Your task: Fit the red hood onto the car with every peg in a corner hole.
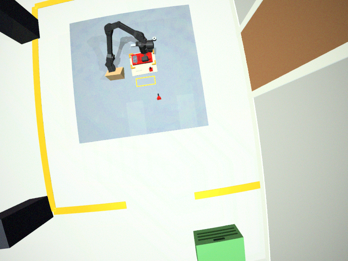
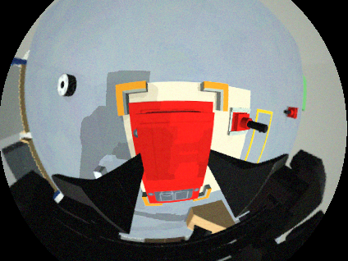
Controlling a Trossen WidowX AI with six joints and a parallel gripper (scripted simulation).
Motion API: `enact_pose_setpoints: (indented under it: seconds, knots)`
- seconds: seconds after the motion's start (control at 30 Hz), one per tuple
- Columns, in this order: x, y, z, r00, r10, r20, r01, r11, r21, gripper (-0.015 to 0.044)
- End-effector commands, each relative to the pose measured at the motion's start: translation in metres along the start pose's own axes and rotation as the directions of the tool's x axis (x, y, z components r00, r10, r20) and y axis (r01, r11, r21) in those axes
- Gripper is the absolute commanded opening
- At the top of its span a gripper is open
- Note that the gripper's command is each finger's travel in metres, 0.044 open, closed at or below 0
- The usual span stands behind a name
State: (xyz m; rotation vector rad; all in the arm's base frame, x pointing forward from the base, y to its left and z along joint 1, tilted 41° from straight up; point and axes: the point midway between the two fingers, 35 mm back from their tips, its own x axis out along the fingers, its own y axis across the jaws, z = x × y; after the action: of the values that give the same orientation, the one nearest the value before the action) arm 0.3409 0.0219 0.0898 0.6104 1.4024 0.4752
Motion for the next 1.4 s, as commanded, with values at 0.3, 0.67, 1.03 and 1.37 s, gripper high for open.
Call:
enact_pose_setpoints:
  seconds: [0.3,0.67,1.03,1.37]
  knots:
    - [0.002,0.0,0.0,1.0,0.001,0.0,-0.001,1.0,0.0,0.0]
    - [0.003,0.0,0.0,1.0,0.0,-0.001,0.0,1.0,0.0,0.0263]
    - [0.001,0.0,0.0,1.0,0.0,-0.001,0.0,1.0,0.0,0.044]
    - [-0.068,-0.001,0.0,1.0,0.004,-0.001,-0.004,1.0,0.001,0.044]
